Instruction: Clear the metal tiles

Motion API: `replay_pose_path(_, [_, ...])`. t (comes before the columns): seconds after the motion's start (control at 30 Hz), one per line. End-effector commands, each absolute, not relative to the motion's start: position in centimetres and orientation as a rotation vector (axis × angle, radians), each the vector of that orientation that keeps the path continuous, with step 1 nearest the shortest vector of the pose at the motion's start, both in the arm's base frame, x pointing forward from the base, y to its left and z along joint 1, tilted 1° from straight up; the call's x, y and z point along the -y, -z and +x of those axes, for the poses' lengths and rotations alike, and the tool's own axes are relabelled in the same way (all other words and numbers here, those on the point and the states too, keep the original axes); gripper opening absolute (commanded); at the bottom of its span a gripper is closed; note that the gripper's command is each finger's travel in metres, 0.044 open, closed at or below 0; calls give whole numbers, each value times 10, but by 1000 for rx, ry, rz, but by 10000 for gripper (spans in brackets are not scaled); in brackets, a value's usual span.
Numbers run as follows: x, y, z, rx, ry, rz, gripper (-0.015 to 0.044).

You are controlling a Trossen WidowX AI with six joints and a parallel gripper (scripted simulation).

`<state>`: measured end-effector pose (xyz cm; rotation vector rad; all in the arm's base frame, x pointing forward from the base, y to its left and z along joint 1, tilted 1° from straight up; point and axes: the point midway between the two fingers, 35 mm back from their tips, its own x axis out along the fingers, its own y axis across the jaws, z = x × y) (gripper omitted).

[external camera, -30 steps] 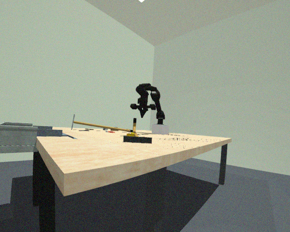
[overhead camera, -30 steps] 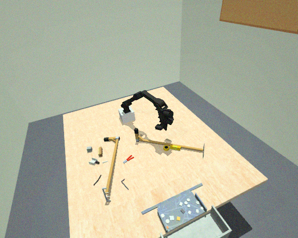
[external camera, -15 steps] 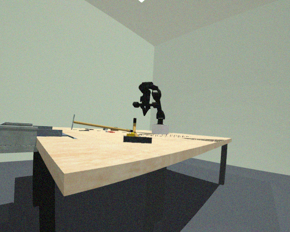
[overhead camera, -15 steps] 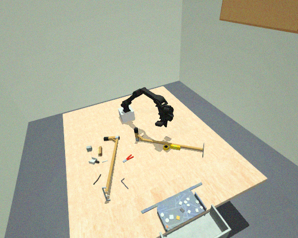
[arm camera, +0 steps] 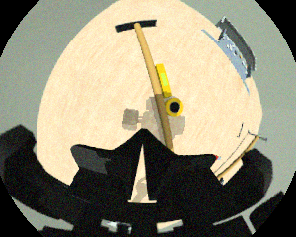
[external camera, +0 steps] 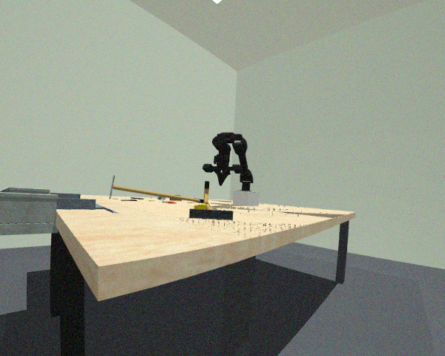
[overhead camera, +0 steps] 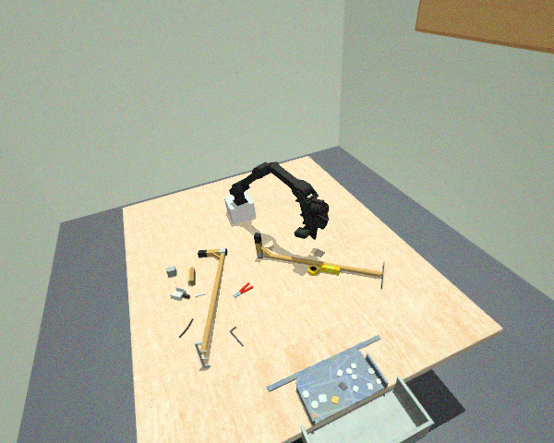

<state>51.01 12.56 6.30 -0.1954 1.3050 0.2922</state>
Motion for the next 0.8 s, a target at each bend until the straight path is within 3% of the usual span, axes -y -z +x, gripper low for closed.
replay_pose_path(0.0, [-126, -49, 510, -1316, -280, -189, 0])
replay_pose_path(0.77, [-128, 12, 510, -1320, -244, -162, 0])
